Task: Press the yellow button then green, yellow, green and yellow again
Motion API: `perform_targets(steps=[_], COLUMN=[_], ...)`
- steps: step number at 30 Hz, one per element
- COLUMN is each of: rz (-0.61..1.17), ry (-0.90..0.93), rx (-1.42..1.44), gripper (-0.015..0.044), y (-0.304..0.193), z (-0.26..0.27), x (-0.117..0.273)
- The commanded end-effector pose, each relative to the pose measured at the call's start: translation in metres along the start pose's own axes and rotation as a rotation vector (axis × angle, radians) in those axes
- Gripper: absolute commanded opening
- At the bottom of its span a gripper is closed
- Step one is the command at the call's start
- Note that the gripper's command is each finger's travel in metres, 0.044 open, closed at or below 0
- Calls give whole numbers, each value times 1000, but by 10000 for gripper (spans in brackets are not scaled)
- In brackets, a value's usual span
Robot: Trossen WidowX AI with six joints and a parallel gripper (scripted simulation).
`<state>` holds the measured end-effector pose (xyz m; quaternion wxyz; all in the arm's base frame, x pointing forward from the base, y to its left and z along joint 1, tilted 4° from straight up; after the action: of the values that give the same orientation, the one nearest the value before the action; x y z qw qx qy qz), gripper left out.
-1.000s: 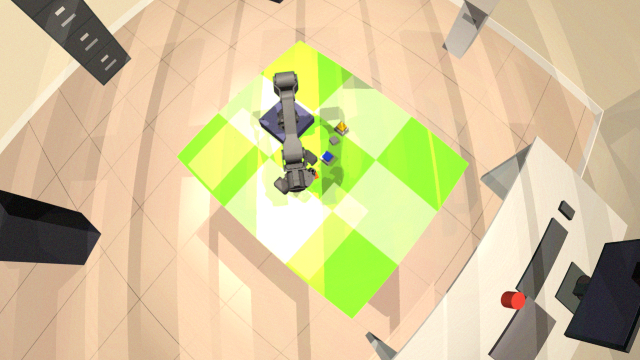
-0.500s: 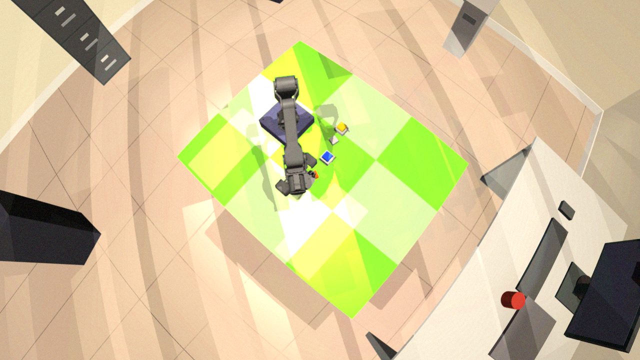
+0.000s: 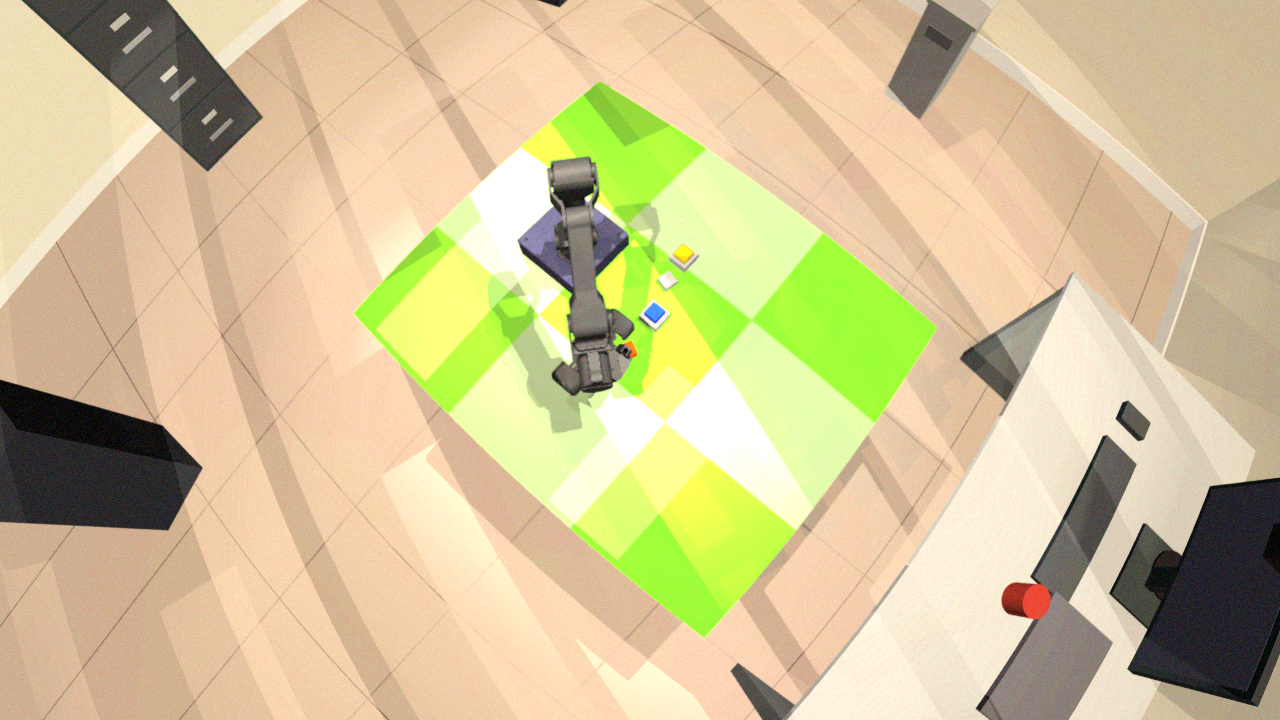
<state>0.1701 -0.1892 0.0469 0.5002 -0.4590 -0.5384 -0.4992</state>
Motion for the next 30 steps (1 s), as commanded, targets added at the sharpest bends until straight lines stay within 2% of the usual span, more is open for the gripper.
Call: perform_targets(steps=[1,16,20,25,30], rz=[2,2,2,2,3], ry=[9,9,8,8,8], rx=[-6,-6,-6,-7,-7], gripper=[20,20,20,20,20], y=[-1,-1,0,0,0], z=[2,2,1,1,0], x=[-4,-4,28,33,90])
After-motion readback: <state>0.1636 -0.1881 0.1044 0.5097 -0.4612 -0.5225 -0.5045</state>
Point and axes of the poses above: the point midway between the two fingers, 35 mm back from their tips, its own x axis back along the fingers, its own z axis across the jaws, y = z × x, the point moved 3 cm from there along x, back along the fingers, and after that the axes turned 14 degrees about x, right-handed, at the moved point
